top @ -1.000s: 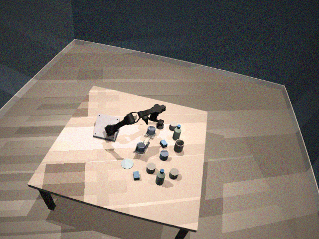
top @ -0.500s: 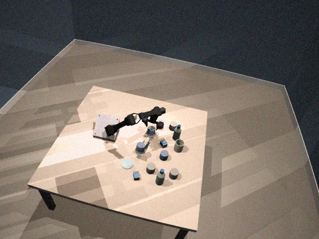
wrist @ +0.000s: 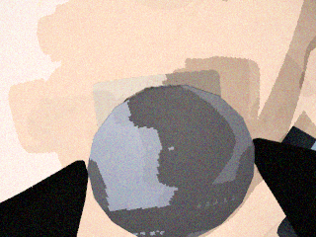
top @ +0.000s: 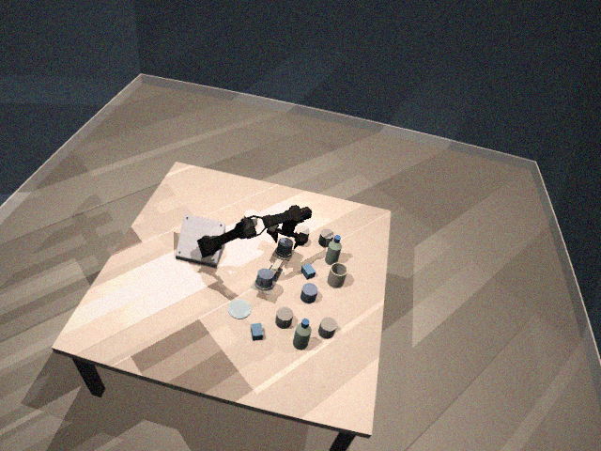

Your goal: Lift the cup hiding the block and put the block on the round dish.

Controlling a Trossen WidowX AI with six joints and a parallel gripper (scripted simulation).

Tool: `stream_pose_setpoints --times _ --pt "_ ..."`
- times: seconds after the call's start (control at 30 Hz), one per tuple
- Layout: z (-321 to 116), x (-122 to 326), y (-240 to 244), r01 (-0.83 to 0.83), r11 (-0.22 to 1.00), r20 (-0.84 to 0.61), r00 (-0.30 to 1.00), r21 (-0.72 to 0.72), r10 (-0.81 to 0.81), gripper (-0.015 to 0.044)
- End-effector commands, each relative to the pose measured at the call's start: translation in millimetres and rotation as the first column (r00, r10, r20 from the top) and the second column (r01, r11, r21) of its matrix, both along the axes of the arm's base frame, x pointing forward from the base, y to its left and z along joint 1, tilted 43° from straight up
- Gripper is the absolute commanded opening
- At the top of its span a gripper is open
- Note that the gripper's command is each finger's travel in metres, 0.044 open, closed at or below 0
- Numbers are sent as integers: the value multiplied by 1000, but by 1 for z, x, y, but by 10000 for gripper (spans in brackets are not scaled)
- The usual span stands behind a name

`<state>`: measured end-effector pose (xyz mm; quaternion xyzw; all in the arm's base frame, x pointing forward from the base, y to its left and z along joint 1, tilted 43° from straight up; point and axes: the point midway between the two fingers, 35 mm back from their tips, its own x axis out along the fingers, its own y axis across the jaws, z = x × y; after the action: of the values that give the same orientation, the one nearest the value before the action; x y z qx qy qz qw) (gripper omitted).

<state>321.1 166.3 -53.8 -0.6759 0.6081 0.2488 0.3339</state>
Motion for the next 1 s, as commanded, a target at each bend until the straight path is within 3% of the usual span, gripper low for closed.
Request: stream_pose_setpoints --times 0.0,0.4,0.5,0.77,0.97 --pt "-5 1 -5 -5 1000 -1 1000 -4 5 440" --pt "-16 2 -16 -5 1000 -1 1000 -5 5 440" --pt "-16 2 -16 -5 1000 -1 1000 -5 5 361" --pt "-16 2 -16 -5 1000 -1 1000 -5 5 308" --pt "-14 2 -14 -5 1000 -1 1000 -5 5 150"
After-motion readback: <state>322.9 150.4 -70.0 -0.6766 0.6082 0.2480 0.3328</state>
